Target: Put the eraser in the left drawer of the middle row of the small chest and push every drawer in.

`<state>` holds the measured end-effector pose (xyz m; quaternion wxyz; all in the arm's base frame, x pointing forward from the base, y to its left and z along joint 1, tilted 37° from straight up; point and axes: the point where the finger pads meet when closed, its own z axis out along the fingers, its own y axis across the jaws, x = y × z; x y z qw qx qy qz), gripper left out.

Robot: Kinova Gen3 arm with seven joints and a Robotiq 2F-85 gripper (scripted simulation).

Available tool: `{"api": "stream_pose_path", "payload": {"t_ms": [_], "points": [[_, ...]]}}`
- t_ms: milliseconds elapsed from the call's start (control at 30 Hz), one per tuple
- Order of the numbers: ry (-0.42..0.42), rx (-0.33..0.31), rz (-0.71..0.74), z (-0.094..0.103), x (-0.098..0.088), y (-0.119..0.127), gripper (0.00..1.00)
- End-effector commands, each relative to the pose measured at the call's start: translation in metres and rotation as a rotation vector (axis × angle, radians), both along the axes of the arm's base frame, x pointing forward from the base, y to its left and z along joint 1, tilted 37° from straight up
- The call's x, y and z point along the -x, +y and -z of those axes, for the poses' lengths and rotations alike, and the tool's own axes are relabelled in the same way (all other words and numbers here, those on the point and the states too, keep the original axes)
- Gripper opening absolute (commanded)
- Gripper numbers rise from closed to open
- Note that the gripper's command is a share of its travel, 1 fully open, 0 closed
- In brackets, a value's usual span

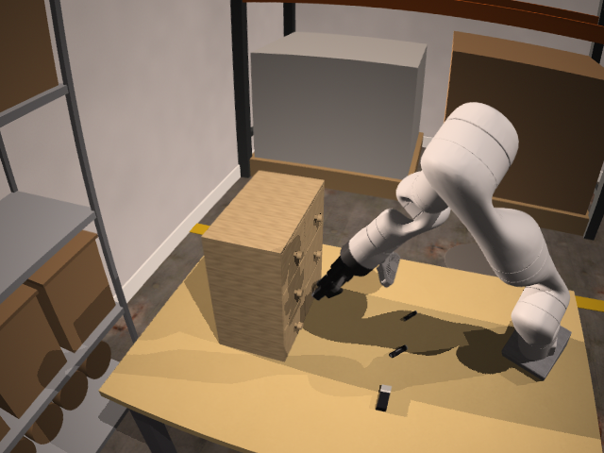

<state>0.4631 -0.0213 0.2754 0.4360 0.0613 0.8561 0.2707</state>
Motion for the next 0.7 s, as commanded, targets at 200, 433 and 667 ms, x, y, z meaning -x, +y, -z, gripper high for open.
{"api": "stream_pose_path", "payload": {"t_ms": [200,433,667], "points": [[0.012,-0.005,-0.011,0.0101,-0.0087,0.0087,0.33],[0.012,-0.005,-0.011,0.0105,-0.0094,0.009,0.33],[0.012,-0.005,-0.011,0.0105,-0.0094,0.009,0.33]]}}
